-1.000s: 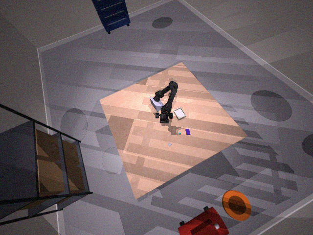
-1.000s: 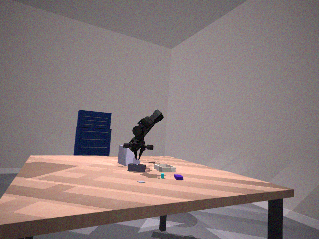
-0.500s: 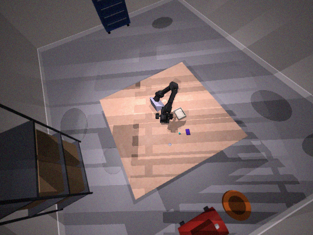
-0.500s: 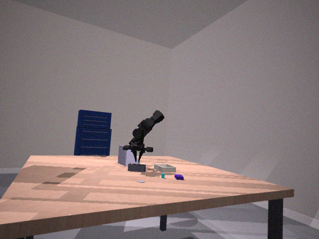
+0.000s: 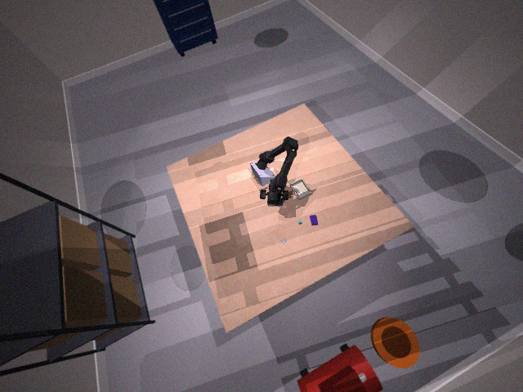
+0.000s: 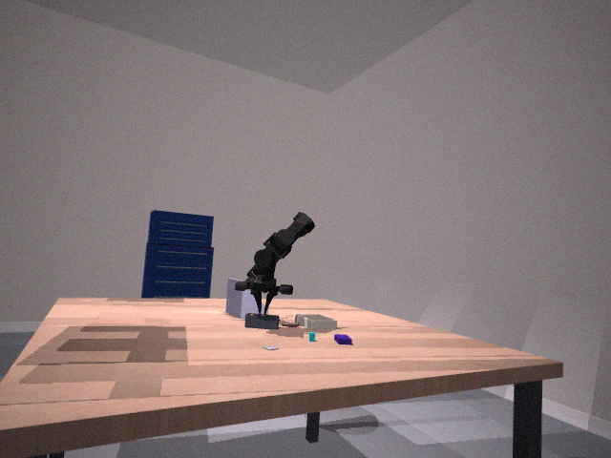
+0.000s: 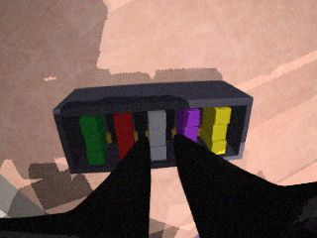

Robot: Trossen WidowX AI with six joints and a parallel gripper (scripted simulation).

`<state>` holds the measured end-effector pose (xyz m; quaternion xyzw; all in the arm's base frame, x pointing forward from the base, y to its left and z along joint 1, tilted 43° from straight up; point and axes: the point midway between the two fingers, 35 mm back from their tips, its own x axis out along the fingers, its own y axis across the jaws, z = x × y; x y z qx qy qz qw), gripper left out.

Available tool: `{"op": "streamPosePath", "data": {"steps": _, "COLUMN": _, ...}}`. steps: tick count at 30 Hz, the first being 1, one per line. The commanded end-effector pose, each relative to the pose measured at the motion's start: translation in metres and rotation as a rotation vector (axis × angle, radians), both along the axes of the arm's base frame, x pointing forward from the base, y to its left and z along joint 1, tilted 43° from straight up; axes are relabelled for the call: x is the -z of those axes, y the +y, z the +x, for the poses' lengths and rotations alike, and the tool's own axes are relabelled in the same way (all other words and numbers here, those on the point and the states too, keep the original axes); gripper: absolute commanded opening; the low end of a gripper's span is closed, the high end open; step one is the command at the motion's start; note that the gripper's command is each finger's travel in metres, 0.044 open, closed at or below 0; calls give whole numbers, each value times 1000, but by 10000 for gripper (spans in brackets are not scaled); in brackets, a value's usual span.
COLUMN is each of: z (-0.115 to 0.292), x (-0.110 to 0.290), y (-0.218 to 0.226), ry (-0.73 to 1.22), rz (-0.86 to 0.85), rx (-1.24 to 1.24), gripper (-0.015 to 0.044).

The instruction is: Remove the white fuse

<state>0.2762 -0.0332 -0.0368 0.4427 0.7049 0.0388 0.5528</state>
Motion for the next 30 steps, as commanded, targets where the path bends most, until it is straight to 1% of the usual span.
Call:
{"op": "streamPosePath", "data": {"steps": 1, "z": 1, "x": 0, "y": 1, "ry": -1, "rz": 4, "rx": 5, "gripper": 65}}
{"op": "streamPosePath", "data": {"steps": 20, "z": 1, "x": 7, "y": 7, "ry": -1, "rz": 5, "rx": 5, "gripper": 65}}
{"op": "streamPosePath", "data": {"steps": 30, "z": 0, "x": 7, "y": 6, "ry": -1, "rz": 0, "rx": 0, "gripper": 0}}
